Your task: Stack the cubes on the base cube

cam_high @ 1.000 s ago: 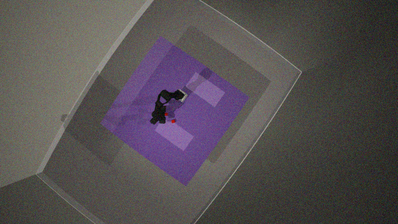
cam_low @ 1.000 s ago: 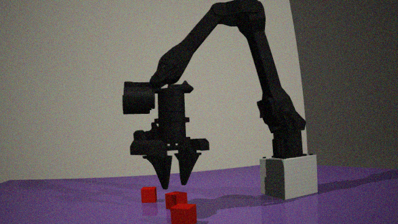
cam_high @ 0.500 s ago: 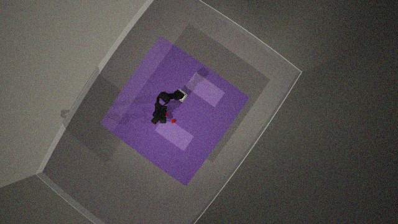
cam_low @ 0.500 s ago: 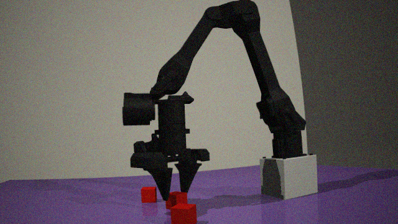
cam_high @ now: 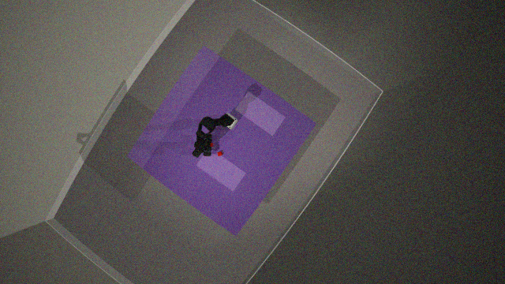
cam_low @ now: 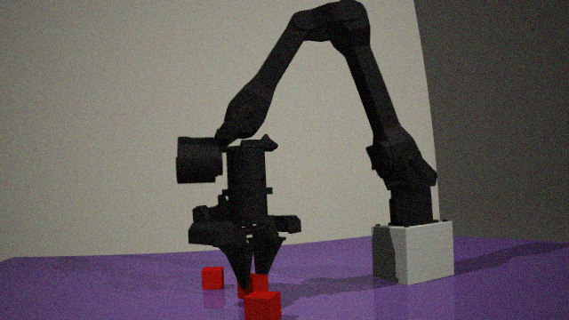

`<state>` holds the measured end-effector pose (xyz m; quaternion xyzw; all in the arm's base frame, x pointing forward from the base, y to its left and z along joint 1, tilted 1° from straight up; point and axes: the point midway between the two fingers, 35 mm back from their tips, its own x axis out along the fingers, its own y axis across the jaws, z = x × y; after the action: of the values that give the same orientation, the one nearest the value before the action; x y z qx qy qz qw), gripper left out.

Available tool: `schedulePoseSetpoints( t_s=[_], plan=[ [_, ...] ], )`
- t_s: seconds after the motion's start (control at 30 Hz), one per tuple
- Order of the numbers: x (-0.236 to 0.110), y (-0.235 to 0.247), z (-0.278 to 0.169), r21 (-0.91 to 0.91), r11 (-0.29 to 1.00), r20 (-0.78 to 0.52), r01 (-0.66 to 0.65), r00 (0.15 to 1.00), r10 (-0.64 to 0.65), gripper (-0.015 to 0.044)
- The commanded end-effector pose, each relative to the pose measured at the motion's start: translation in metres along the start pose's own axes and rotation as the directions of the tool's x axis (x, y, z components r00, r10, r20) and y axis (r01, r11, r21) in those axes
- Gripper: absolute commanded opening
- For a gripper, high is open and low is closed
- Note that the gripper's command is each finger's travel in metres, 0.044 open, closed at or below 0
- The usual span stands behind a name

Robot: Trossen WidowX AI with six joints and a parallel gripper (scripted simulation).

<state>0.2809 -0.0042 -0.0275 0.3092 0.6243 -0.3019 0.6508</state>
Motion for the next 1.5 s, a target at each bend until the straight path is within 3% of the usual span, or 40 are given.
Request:
schedulePoseSetpoints(
  t_s=[0.0,1.07,1.23,1.47],
  plan=[
    [-0.009,0.002,0.002,0.005,1.000,0.001,-0.005,1.000,0.005,0.0105],
    [-0.107,0.000,0.001,0.005,1.000,0.001,-0.006,1.000,0.006,0.0105],
    [-0.108,0.002,-0.001,-0.014,1.000,0.001,-0.006,1.000,0.006,0.0105],
    [-0.100,0.016,-0.016,-0.207,0.978,-0.001,-0.007,1.000,0.007,0.0105]
  ],
)
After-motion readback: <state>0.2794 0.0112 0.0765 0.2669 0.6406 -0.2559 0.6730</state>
